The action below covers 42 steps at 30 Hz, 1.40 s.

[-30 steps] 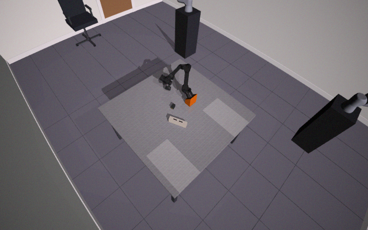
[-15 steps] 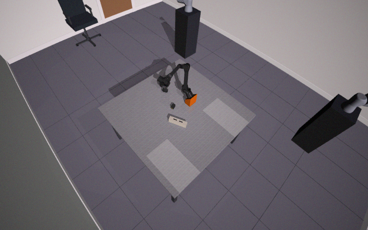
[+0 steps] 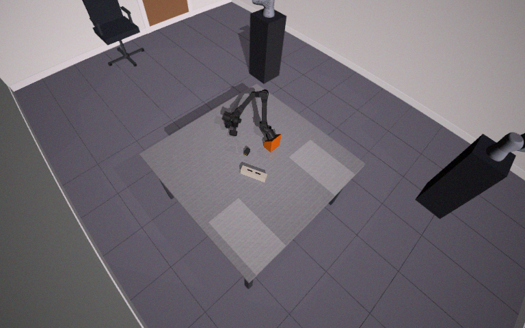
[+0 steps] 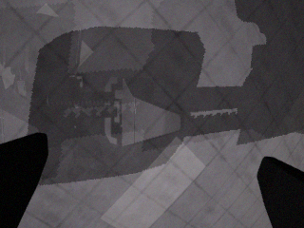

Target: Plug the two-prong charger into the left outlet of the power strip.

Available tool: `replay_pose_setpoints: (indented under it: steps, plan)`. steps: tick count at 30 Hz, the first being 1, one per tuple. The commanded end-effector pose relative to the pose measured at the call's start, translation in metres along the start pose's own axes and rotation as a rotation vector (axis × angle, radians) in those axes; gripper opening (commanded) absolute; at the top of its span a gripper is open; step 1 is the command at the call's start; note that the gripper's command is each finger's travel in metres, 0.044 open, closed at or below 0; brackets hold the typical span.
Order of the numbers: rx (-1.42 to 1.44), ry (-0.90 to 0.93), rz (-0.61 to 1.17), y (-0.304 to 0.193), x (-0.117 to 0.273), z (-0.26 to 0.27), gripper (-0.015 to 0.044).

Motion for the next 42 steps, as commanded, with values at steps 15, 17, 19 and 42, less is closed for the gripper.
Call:
replay_pose_setpoints:
  steps: [15, 17, 19, 42]
  plan:
    - [0.219, 0.177, 0.029, -0.016, 0.024, 0.061, 0.0440]
    - [0.248, 0.195, 0.033, -0.019, 0.027, 0.067, 0.0440]
    - [0.277, 0.212, 0.036, -0.021, 0.030, 0.073, 0.0440]
    - [0.630, 0.356, 0.060, -0.062, 0.076, 0.126, 0.0440]
Point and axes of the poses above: the point midway between the two fingers, 35 mm back from their tips, its own x axis back along the fingers, its own z axis across the jaws, y = z × x, the point moved 5 cm from there along x, back along the fingers, and after that the axes turned 9 degrees about -x, right-handed, at the moved point
